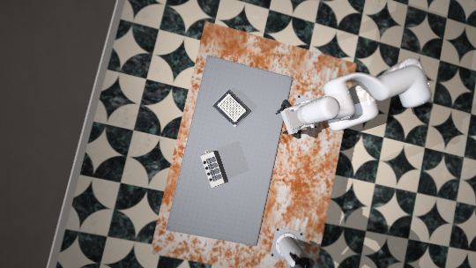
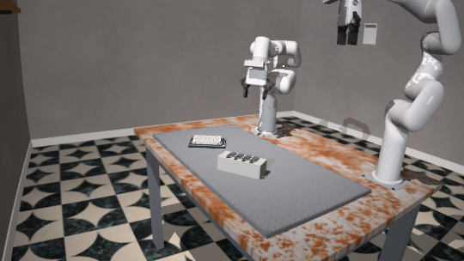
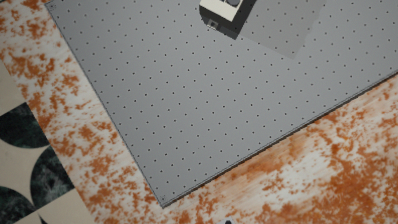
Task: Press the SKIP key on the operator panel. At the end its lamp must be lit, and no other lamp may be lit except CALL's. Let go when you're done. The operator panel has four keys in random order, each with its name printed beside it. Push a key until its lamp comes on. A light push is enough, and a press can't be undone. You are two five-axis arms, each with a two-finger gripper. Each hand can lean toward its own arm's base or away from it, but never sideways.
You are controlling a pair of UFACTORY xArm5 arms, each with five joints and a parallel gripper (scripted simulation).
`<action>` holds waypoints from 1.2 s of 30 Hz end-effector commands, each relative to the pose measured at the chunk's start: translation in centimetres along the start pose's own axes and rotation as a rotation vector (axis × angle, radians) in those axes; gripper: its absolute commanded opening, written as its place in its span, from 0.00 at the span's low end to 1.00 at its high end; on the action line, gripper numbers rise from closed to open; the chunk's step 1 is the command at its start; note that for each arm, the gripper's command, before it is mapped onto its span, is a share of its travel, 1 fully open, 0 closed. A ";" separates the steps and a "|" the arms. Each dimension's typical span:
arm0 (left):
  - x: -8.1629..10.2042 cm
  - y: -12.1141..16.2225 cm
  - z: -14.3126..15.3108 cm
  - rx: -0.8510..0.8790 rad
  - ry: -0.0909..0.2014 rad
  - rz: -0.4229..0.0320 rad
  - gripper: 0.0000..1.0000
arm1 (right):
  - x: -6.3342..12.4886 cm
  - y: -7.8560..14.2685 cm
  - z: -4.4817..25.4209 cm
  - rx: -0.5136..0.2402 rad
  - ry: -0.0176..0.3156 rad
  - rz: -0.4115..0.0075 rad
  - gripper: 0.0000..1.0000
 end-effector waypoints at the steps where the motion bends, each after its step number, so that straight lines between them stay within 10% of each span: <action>1: 0.1 0.3 -1.3 0.052 -0.001 0.003 1.00 | 0.1 -0.1 0.0 0.000 -0.001 0.003 1.00; 36: 0.1 7.2 -13.0 0.605 0.000 0.003 1.00 | 0.1 -0.1 0.0 0.000 -0.001 0.003 1.00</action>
Point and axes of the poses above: on each arm, the point where the finger pads meet when closed, its own x axis back along the fingers, its own z axis across the jaws, y = z × x, the point moved 6 cm from there along x, back along the fingers, and after that the axes turned 12 degrees about -x, right-handed, at the moved point
